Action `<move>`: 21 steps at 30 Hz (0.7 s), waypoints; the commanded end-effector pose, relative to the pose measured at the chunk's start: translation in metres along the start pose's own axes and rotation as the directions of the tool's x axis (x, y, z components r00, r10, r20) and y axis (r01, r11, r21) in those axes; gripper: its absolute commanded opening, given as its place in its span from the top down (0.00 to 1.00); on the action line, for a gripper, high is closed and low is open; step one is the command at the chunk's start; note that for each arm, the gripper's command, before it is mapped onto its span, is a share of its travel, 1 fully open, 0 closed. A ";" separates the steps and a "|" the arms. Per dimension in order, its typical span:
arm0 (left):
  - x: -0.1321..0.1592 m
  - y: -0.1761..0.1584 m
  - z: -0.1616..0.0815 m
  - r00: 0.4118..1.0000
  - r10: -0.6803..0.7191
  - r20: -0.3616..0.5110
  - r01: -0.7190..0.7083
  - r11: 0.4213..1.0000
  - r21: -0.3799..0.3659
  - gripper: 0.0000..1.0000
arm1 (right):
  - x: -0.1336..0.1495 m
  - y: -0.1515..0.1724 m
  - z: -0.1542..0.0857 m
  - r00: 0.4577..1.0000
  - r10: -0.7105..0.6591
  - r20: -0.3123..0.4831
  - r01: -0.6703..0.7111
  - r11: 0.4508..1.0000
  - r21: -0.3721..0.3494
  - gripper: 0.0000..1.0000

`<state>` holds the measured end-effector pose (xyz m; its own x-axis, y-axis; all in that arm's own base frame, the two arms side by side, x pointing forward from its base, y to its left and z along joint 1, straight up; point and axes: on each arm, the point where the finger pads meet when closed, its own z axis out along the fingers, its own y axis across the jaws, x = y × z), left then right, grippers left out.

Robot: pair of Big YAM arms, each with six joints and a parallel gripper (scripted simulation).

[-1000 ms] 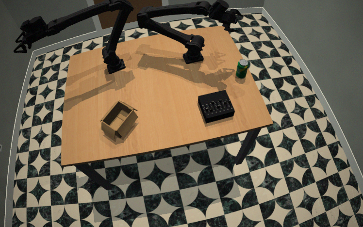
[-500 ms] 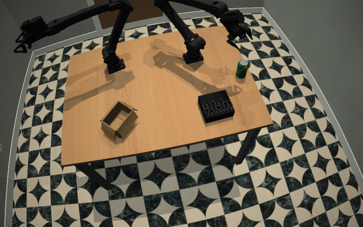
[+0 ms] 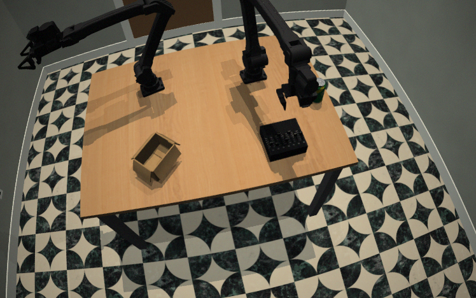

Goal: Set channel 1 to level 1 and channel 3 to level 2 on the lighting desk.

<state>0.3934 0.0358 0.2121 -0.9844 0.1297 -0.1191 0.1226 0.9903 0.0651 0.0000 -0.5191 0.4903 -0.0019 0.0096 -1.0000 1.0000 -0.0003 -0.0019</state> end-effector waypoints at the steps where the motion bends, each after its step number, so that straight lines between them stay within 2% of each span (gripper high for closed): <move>1: -0.033 -0.027 -0.006 0.998 -0.047 -0.040 0.049 0.998 0.037 0.00 | -0.024 -0.003 -0.001 0.998 0.008 0.059 -0.009 1.000 0.003 0.00; 5: -0.039 -0.047 0.001 0.996 -0.035 -0.081 0.040 0.997 0.061 0.00 | -0.024 -0.003 -0.001 0.998 0.008 0.059 -0.009 1.000 0.003 0.00; 7: -0.039 -0.037 0.002 0.995 -0.057 -0.085 0.062 0.997 0.055 0.00 | -0.024 -0.003 -0.001 0.998 0.008 0.059 -0.009 1.000 0.003 0.00; 10: -0.034 -0.037 -0.005 0.996 -0.058 -0.068 0.062 0.997 0.054 0.00 | -0.024 -0.003 -0.001 0.998 0.008 0.059 -0.009 1.000 0.003 0.00; 21: -0.034 -0.044 -0.001 0.997 -0.038 -0.072 0.042 0.998 0.056 0.00 | -0.024 -0.003 -0.001 0.998 0.008 0.059 -0.009 1.000 0.003 0.00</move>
<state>0.4096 -0.0103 0.1932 -0.9959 0.0909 -0.0004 0.0909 0.9959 -0.0010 0.0000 -0.5191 0.4904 -0.0019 0.0096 -1.0000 1.0000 -0.0003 -0.0019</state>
